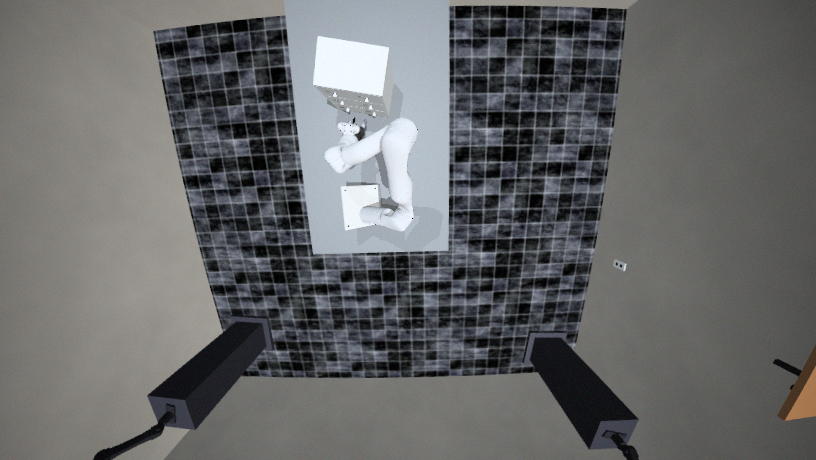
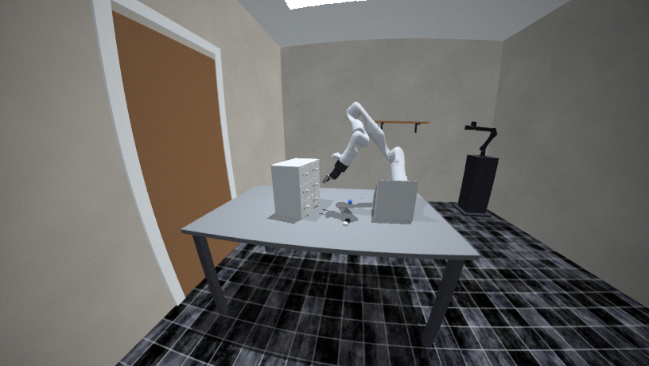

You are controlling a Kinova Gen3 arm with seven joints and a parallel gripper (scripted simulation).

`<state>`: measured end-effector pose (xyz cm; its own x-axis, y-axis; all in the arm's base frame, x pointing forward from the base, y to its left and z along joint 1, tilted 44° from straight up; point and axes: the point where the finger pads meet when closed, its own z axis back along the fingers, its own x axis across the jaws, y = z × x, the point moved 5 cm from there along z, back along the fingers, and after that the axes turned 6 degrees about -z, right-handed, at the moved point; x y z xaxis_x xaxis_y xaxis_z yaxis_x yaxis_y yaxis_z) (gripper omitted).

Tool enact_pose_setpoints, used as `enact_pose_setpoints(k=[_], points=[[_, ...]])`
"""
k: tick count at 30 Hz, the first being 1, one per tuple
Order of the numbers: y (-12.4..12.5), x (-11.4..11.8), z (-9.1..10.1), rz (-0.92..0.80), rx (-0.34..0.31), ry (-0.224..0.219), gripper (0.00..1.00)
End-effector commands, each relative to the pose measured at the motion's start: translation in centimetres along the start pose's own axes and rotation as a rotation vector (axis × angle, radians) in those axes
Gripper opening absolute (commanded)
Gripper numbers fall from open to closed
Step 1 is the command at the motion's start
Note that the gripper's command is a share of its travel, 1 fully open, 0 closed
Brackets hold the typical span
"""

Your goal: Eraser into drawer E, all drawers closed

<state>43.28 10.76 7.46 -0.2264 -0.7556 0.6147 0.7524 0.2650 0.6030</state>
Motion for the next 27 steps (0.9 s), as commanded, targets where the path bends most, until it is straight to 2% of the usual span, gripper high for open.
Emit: enact_pose_setpoints(k=[1, 13, 15, 27], points=[[-0.5, -0.1, -0.3, 0.014, 0.02, 0.0, 1.0], [-1.1, 0.0, -1.7, 0.014, 0.137, 0.014, 1.0], [-1.1, 0.0, -1.7, 0.014, 0.137, 0.014, 1.0], [-1.7, 0.1, -3.1, 0.014, 0.245, 0.025, 1.0]])
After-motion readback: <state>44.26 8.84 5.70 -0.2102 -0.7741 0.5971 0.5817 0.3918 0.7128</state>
